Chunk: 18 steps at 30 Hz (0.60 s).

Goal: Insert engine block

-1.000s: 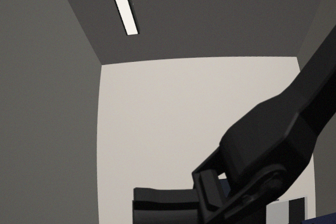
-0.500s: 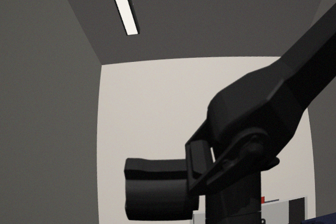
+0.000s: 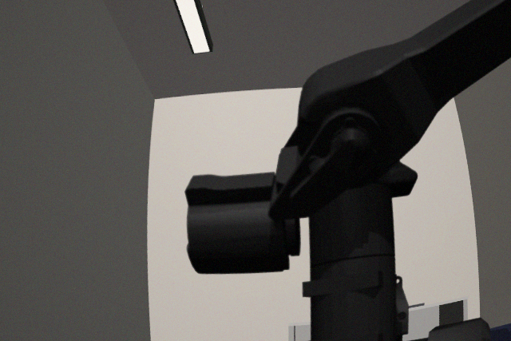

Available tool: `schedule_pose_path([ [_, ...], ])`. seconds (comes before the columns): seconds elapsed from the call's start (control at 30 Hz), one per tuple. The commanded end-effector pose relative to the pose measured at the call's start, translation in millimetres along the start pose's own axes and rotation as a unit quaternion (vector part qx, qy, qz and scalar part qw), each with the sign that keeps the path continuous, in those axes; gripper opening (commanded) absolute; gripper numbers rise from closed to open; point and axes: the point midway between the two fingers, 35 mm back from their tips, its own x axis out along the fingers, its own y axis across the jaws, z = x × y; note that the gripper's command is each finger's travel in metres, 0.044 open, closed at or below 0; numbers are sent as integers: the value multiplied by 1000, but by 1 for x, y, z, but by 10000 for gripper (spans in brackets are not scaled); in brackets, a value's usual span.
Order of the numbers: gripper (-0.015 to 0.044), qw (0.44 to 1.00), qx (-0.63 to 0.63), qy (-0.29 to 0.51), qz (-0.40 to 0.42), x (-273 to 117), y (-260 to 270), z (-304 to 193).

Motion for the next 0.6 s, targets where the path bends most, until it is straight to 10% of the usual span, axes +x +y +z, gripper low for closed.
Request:
schedule_pose_path([
  [0.0, 0, 1000, -5, 0, 4, -16, 0, -1],
  [0.57, 0, 1000, -27, 0, 3, -46, 0, 4],
])
